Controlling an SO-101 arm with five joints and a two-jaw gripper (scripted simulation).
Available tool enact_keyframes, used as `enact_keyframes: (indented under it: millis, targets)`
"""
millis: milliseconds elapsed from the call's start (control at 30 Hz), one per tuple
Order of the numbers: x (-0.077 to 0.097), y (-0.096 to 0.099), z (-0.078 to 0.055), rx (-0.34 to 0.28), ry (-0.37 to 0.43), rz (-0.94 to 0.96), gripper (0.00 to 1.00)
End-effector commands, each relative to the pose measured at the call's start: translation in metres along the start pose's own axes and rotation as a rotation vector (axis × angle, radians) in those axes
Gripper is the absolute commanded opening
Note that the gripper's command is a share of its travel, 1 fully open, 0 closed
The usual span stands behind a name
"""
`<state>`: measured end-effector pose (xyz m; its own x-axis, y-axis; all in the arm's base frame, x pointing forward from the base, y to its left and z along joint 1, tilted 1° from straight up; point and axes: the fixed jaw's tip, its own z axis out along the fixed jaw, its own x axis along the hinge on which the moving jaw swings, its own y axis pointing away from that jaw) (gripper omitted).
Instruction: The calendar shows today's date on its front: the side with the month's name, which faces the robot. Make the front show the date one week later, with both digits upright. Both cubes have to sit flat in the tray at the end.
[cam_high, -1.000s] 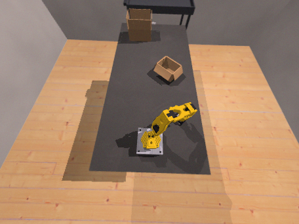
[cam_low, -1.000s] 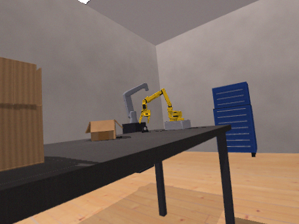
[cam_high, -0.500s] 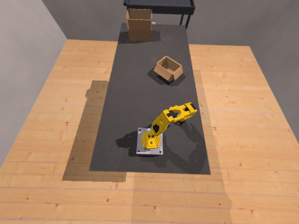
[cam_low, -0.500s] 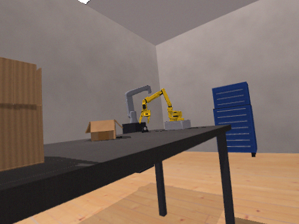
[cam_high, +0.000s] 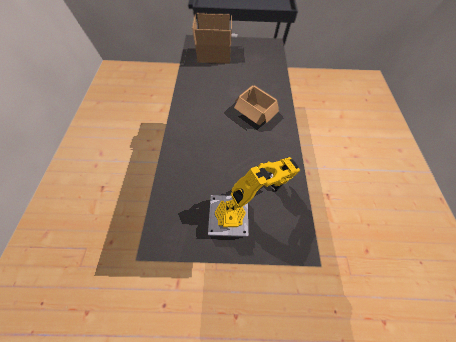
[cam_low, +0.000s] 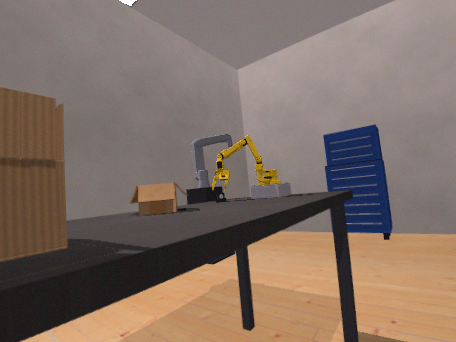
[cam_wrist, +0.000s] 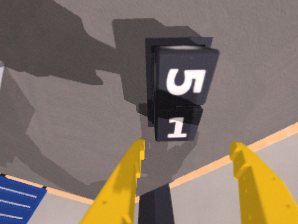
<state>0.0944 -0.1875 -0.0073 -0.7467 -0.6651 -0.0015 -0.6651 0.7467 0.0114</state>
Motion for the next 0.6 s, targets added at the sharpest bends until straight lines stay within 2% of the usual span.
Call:
enact_keyframes:
  millis: [0, 300, 567]
  targets:
    - [0.001, 0.002, 0.009, -0.012, -0.005, 0.019, 0.35]
    - [0.001, 0.003, 0.023, -0.012, -0.005, 0.019, 0.35]
    - [0.0, 0.004, 0.029, -0.012, -0.005, 0.019, 0.35]
